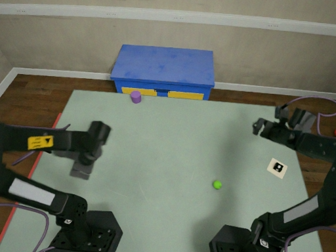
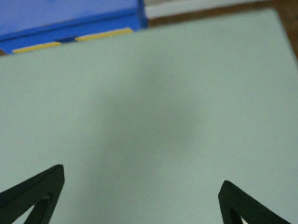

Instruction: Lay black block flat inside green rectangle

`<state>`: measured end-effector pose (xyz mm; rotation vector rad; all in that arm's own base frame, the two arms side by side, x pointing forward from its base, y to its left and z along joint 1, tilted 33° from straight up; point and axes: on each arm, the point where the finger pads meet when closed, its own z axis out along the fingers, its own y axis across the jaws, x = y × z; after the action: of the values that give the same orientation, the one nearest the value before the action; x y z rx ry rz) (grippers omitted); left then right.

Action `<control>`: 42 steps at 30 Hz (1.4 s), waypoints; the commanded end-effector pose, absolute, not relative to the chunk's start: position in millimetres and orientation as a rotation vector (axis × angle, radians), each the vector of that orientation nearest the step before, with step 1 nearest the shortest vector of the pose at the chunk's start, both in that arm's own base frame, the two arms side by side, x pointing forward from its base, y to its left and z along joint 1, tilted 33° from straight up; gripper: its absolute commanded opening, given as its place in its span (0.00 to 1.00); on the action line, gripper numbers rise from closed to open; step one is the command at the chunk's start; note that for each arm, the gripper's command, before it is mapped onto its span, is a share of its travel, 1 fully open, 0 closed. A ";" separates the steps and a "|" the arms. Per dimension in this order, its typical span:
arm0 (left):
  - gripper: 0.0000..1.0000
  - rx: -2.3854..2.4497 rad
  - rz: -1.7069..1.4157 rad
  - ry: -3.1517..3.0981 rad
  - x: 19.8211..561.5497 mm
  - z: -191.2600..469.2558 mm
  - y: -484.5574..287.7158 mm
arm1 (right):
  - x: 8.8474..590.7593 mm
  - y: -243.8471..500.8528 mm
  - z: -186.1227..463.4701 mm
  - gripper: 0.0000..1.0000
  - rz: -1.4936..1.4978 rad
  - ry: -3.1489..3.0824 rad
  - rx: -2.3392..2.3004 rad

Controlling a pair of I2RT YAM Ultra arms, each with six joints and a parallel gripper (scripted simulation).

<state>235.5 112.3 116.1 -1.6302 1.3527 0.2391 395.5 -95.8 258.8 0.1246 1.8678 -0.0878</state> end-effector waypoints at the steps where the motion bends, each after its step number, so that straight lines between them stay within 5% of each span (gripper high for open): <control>1: 1.00 -1.718 0.273 1.410 197.8 106.3 132.4 | 354.3 -123.4 239.2 1.00 -0.146 1.947 0.360; 15: 1.00 -1.955 0.266 1.115 121.7 104.1 172.3 | 280.3 -182.8 199.8 1.00 -0.274 2.017 0.763; 29: 1.00 -1.969 0.264 1.025 112.2 108.4 179.0 | 281.1 -186.9 205.5 1.00 -0.280 1.996 0.754; 33: 1.00 -1.969 0.264 1.025 112.2 108.4 179.0 | 282.9 -186.4 196.8 0.55 -0.271 2.074 0.746; 42: 1.00 -1.800 0.196 1.178 156.0 131.6 178.3 | 303.5 -200.6 183.7 0.55 -0.252 2.242 0.746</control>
<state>129.7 177.4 115.1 -1.9081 1.0952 0.2344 295.2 -192.7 171.0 0.7648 2.2116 -0.2498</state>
